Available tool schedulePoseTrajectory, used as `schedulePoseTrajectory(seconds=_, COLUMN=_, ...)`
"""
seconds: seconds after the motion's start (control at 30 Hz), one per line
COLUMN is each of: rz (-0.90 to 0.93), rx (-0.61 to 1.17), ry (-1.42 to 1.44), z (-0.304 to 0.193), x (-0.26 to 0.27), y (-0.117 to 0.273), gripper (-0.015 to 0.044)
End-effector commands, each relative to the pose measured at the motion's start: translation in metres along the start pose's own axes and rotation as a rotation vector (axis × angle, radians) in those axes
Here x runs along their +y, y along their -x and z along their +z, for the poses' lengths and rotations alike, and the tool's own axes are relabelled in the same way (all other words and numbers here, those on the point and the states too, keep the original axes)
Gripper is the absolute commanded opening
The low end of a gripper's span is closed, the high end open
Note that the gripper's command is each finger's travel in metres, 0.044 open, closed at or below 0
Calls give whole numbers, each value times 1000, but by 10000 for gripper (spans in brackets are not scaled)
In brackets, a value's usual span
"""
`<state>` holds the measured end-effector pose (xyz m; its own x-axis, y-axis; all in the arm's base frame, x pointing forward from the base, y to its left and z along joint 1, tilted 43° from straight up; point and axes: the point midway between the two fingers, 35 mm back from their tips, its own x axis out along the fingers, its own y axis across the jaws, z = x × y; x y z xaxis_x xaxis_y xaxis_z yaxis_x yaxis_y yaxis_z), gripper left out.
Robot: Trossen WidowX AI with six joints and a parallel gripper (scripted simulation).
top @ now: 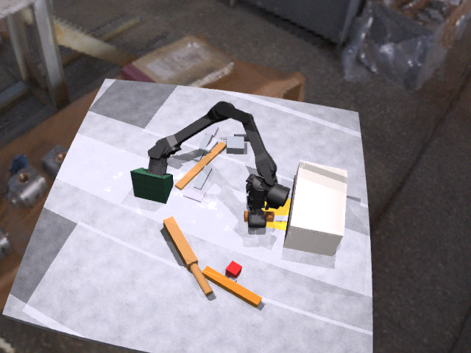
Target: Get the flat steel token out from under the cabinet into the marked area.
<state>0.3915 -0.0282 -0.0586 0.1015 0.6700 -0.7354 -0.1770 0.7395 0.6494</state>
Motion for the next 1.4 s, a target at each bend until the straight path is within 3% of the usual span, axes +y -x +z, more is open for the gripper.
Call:
schedulePoseTrajectory(seconds=0.0, rz=8, rx=-1, ry=6, z=1, x=6, y=-1, gripper=0)
schedulePoseTrajectory(seconds=1.37, rz=8, rx=0, ry=4, z=-35, x=3, y=-2, gripper=0)
